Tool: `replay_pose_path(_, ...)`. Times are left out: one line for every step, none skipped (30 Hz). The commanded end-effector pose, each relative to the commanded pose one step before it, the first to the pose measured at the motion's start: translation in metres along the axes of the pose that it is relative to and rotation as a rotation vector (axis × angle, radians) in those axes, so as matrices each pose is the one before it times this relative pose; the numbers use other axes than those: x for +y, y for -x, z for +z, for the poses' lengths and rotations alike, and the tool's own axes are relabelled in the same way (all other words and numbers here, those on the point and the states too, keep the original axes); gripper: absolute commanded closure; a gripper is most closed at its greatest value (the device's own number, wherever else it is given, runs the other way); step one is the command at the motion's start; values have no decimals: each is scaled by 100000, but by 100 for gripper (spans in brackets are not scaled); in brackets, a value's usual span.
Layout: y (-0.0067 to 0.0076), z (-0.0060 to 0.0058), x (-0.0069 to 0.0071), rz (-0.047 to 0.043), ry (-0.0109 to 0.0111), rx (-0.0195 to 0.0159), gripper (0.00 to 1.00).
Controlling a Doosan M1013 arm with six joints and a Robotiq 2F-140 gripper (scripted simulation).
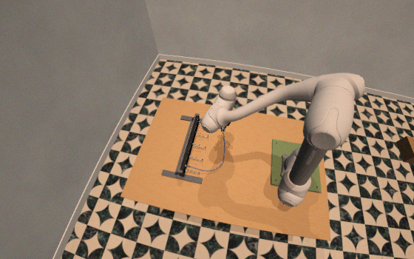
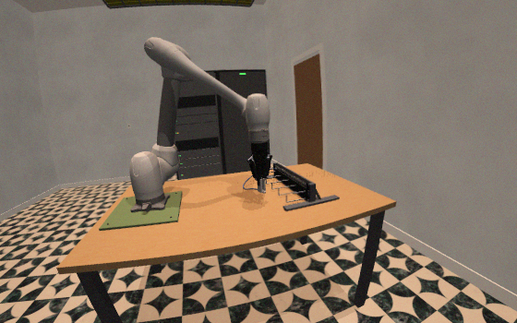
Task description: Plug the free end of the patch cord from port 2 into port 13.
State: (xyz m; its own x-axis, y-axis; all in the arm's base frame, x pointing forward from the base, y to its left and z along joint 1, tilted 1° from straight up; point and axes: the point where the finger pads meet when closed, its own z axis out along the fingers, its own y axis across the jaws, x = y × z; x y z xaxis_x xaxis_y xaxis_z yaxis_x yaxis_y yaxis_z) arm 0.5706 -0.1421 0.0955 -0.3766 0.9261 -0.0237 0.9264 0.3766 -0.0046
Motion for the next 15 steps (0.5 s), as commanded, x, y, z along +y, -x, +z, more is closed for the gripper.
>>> replay_pose_path(-893,-342,1464,-11661,61,230,100)
replay_pose_path(0,0,0,0,0,0,100)
replay_pose_path(0,0,0,0,0,0,100)
replay_pose_path(-165,-78,368,-2719,-18,-2,100)
replay_pose_path(-162,-80,379,-2776,-18,-2,100)
replay_pose_path(-158,-82,390,-2828,-19,-2,100)
replay_pose_path(-153,-83,401,-2876,-19,-2,100)
replay_pose_path(-140,-84,410,-2911,-19,-2,100)
replay_pose_path(-120,-85,417,-2931,-19,-3,100)
replay_pose_path(-113,-86,425,-2964,-19,-2,100)
replay_pose_path(-106,-87,433,-2992,-20,-2,100)
replay_pose_path(-97,-88,439,-3015,-20,-2,100)
replay_pose_path(-78,-88,442,-3019,-20,-2,100)
replay_pose_path(-60,-88,443,-3019,-20,-3,100)
replay_pose_path(-51,-88,447,-3026,-20,-2,100)
